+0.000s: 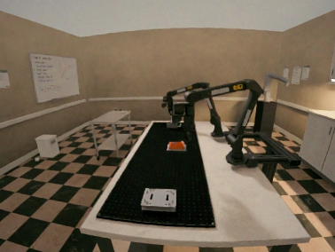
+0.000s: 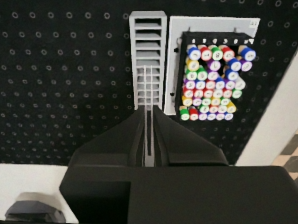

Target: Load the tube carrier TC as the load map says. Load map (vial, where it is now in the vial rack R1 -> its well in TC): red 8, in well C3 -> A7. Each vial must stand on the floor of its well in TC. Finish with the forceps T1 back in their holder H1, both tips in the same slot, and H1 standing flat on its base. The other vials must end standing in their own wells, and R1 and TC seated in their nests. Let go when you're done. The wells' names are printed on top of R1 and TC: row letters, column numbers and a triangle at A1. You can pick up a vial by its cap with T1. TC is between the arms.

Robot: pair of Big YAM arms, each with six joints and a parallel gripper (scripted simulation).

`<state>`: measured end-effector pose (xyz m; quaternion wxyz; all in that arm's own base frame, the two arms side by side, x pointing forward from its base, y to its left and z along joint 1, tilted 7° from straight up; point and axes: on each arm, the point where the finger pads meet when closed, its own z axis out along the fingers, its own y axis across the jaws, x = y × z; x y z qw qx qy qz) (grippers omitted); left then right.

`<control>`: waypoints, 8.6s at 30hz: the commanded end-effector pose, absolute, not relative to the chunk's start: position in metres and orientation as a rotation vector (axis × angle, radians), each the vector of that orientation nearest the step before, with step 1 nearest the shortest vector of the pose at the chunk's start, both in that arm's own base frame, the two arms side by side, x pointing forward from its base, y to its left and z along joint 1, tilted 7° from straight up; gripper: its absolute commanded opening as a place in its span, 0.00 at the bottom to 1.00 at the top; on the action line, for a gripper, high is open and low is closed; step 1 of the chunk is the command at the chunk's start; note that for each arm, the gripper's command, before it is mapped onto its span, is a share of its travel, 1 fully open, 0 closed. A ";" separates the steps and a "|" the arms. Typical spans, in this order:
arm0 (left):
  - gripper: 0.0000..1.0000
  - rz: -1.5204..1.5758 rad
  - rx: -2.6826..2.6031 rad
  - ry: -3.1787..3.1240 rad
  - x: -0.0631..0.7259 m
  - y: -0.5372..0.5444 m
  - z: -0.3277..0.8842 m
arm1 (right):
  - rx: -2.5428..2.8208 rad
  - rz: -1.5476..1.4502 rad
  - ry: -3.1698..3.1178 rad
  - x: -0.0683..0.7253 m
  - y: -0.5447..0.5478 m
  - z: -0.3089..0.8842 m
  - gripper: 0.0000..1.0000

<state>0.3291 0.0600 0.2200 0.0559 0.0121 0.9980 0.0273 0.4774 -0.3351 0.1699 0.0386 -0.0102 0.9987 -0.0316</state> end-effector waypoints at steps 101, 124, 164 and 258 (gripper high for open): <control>1.00 0.090 0.052 2.996 0.347 0.063 0.239 | -0.030 -0.088 3.071 0.484 -0.333 0.135 0.07; 1.00 0.090 0.052 2.996 0.347 0.063 0.239 | -0.030 -0.089 3.070 0.485 -0.334 0.129 0.07; 1.00 0.090 0.052 2.996 0.347 0.063 0.239 | -0.030 -0.089 3.070 0.486 -0.334 0.120 0.07; 1.00 0.090 0.052 2.996 0.347 0.063 0.239 | -0.029 -0.124 3.035 0.492 -0.343 0.126 0.07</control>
